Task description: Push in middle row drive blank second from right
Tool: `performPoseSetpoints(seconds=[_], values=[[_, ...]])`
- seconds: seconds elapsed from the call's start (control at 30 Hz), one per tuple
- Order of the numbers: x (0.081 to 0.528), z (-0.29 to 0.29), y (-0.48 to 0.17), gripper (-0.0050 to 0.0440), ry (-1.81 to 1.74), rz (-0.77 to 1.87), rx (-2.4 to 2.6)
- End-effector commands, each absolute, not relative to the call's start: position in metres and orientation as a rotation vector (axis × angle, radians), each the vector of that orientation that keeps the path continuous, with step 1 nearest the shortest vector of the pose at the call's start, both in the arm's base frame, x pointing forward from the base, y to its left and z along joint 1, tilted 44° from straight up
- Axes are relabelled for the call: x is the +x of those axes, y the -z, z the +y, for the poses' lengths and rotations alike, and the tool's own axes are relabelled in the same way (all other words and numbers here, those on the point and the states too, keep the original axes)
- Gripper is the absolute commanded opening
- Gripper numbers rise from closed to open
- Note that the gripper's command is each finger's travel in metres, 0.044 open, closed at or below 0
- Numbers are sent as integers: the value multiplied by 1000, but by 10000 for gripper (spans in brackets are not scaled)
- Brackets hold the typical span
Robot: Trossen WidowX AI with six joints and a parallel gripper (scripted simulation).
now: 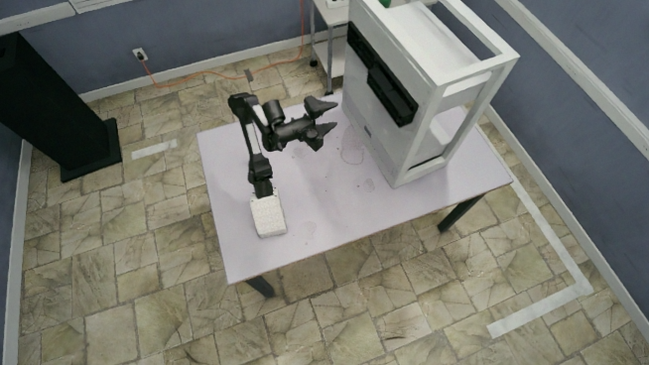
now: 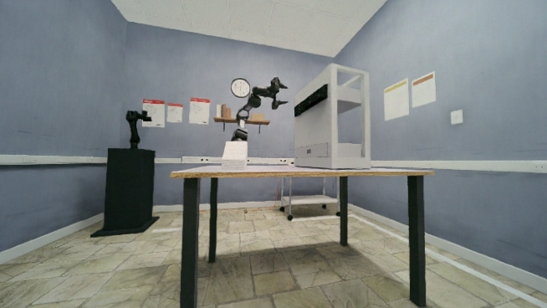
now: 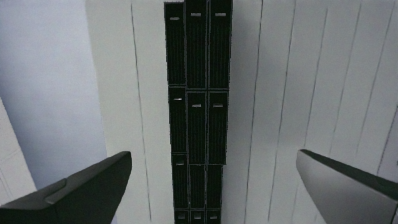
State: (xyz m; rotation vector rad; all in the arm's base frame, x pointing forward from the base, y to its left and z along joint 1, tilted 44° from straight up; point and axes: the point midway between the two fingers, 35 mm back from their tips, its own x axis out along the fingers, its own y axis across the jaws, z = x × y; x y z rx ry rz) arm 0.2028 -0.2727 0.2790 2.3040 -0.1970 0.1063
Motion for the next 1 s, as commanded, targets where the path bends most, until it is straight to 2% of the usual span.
performPoseSetpoints(seconds=[0.0, 0.7, 0.97], values=[[201, -273, -276, 440, -104, -195, 2314], [202, -273, -276, 440, -104, -195, 2315], [219, -269, -281, 440, -104, -195, 2315]])
